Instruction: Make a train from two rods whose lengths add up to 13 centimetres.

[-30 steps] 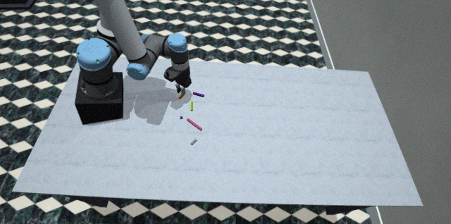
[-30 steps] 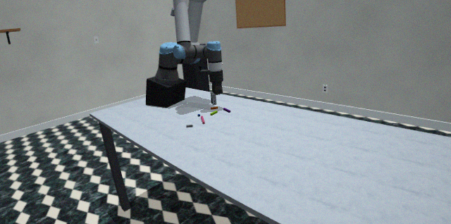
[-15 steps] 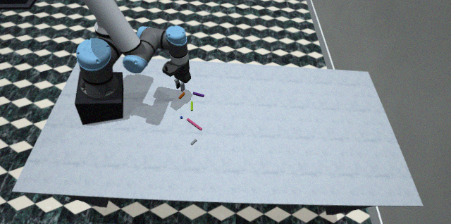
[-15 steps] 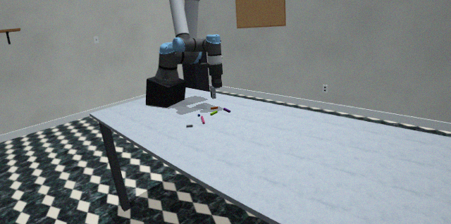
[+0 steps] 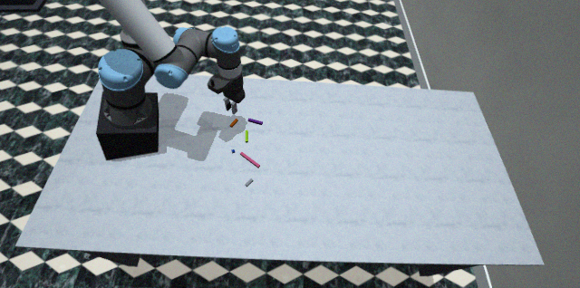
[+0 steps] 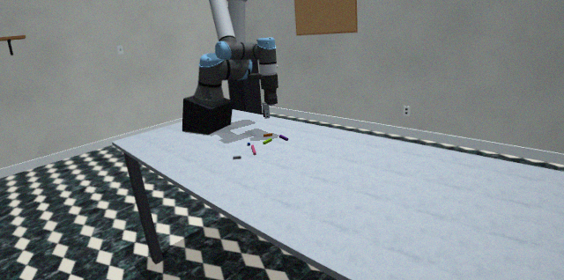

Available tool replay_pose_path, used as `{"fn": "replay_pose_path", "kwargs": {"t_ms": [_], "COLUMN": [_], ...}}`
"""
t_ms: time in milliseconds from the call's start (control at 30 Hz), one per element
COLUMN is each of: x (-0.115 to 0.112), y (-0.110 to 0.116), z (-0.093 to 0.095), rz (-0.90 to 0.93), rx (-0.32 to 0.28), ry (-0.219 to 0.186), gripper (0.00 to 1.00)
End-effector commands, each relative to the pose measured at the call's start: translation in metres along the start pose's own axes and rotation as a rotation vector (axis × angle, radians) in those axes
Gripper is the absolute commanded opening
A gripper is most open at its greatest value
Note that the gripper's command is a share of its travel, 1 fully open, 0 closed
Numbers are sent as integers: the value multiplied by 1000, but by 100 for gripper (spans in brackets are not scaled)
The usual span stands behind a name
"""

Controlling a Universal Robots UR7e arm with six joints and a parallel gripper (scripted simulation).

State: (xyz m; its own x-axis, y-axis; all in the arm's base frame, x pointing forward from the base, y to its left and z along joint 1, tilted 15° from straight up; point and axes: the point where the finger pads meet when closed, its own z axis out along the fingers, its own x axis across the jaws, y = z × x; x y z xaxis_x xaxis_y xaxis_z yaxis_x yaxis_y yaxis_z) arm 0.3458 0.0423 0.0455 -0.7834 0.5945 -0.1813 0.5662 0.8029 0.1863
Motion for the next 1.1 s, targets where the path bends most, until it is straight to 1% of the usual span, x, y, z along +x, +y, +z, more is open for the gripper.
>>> {"fn": "replay_pose_path", "kwargs": {"t_ms": [0,167,200,1067], "x": [0,0,0,-1], "y": [0,0,0,0], "z": [-2,-2,-2,-2], "rz": [0,0,0,-9], "rx": [0,0,0,0], "ry": [0,0,0,0], "gripper": [54,54,100,100]}}
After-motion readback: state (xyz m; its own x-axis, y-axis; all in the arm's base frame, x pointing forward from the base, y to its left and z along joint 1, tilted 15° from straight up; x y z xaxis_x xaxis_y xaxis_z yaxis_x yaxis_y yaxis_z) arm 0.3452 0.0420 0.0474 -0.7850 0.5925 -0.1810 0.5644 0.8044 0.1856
